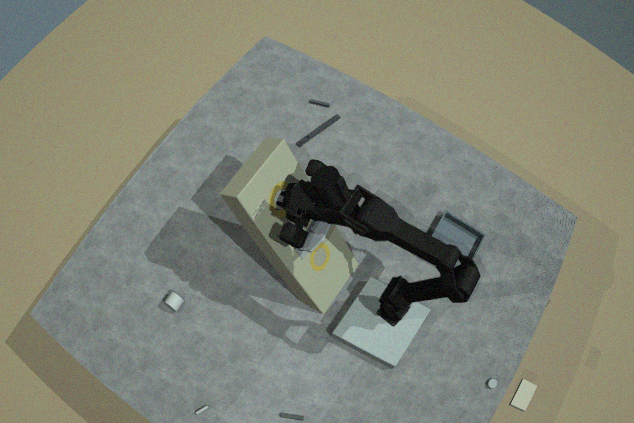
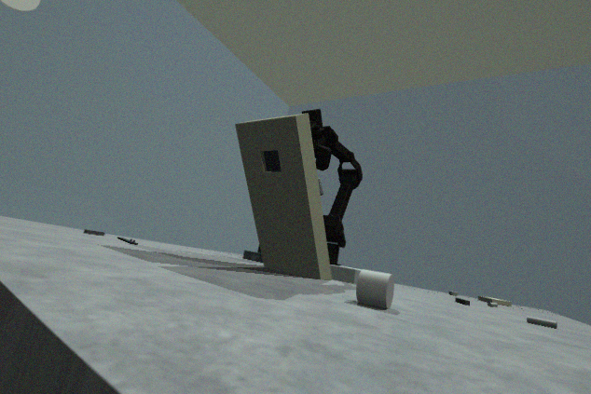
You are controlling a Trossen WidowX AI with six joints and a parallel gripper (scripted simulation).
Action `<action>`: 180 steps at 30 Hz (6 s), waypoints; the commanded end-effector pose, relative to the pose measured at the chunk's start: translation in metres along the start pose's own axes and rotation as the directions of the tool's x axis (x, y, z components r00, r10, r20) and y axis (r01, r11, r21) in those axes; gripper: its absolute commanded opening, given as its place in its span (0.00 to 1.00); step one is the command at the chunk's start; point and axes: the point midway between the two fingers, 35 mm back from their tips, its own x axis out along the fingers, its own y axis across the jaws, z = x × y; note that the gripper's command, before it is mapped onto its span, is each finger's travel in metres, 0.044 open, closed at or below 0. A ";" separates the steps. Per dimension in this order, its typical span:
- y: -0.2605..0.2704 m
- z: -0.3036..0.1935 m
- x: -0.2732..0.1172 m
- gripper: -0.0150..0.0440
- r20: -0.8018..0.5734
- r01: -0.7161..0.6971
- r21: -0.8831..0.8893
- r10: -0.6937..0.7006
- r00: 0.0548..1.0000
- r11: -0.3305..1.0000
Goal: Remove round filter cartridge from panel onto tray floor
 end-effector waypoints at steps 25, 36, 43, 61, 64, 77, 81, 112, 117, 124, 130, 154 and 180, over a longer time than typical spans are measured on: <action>0.000 0.001 0.010 0.25 -0.003 -0.001 0.027 0.001 1.000 1.000; 0.000 0.001 0.010 0.25 -0.003 -0.001 0.027 0.001 1.000 1.000; 0.000 0.001 0.010 0.25 -0.003 -0.001 0.027 0.001 1.000 1.000; 0.000 0.000 -0.004 0.25 -0.001 0.000 0.025 0.000 1.000 1.000; -0.001 0.002 -0.022 0.25 -0.003 -0.001 0.025 0.001 1.000 1.000; 0.002 -0.004 -0.074 0.25 -0.010 -0.004 0.027 0.004 1.000 1.000; 0.006 -0.016 -0.074 0.25 -0.011 -0.004 0.027 0.004 1.000 1.000; 0.024 -0.067 -0.066 0.41 -0.019 -0.007 0.029 0.007 1.000 1.000; 0.024 -0.067 -0.066 0.41 -0.019 -0.007 0.029 0.007 1.000 1.000; 0.024 -0.067 -0.066 0.41 -0.019 -0.007 0.029 0.007 1.000 1.000; 0.024 -0.067 -0.066 0.41 -0.019 -0.007 0.029 0.007 1.000 1.000; 0.022 -0.062 -0.063 0.41 -0.330 -0.110 0.046 0.119 0.936 0.993; 0.022 -0.062 -0.063 0.41 -0.330 -0.110 0.046 0.119 0.936 0.993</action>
